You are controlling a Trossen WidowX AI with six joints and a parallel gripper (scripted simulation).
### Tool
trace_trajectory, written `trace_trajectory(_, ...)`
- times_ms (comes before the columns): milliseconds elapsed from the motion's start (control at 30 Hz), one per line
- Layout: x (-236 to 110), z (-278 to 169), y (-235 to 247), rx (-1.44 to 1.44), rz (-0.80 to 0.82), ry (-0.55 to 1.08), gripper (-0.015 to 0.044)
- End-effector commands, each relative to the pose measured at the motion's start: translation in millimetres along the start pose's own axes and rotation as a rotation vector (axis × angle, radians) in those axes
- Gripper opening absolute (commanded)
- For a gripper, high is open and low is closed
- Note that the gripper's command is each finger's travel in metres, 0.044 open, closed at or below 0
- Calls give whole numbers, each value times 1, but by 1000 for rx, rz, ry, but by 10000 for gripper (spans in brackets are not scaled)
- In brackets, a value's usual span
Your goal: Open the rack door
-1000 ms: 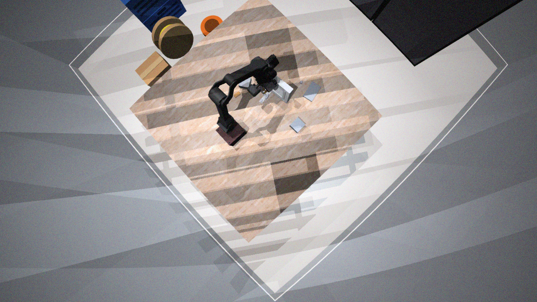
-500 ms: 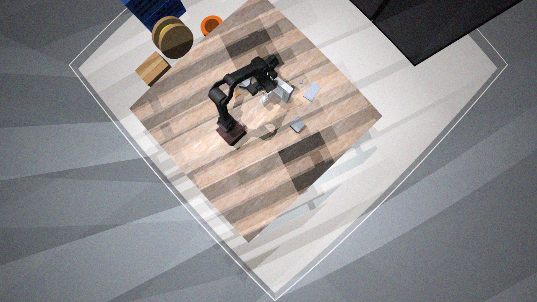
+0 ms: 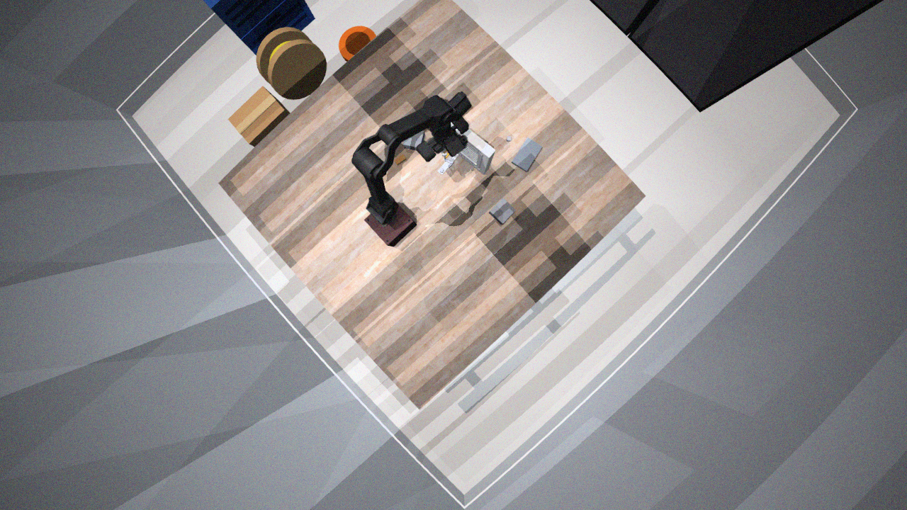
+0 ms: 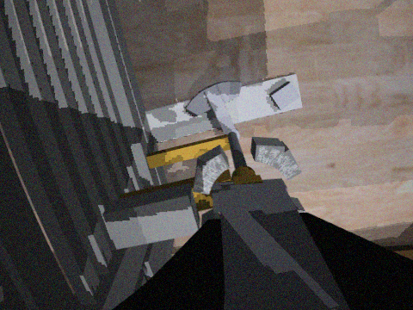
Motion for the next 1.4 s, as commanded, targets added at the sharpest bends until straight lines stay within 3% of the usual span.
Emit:
trace_trajectory(0, 0, 1, -1, -29, 1, -2, 11)
trace_trajectory(1367, 0, 51, -30, -766, -4, -5, 11)
Point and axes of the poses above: the point midway between the two fingers, 35 mm back from their tips, its own x axis out along the fingers, its own y axis across the jaws, z = x × y, the point moved 6 cm from there along -x, back along the fingers, and after that the axes turned 15 degrees about x, right-handed, at the moved point
